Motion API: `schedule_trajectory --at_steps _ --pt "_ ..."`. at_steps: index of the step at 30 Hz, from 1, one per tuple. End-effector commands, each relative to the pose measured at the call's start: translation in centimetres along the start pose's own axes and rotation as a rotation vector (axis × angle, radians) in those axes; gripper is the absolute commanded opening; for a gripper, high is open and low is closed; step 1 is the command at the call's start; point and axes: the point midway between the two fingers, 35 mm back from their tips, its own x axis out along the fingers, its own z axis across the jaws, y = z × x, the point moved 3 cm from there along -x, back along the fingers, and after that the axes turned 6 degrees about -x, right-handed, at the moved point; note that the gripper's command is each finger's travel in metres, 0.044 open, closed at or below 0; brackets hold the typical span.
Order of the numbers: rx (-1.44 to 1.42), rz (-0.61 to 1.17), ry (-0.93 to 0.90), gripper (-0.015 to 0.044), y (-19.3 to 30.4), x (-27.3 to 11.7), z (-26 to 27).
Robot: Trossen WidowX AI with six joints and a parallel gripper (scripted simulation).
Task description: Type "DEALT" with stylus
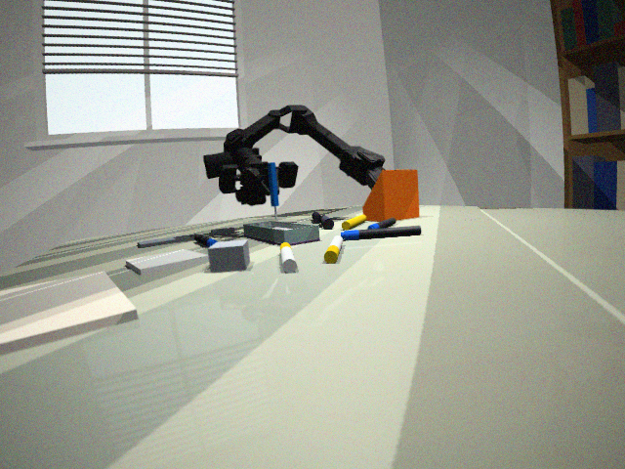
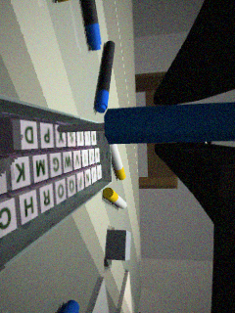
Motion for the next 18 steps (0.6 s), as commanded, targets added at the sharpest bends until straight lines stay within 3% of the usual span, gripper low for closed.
schedule_trajectory --at_steps 1,13,16,18 --pt "-0.006 0.003 0.002 0.0 -0.07 0.16 0.0" --pt "-0.006 0.003 0.002 0.0 -0.07 0.16 0.0" --pt "-0.006 0.002 0.002 0.0079 -0.13 0.23 0.29" --pt "-0.006 0.002 0.002 0.0081 -0.16 0.26 0.44"
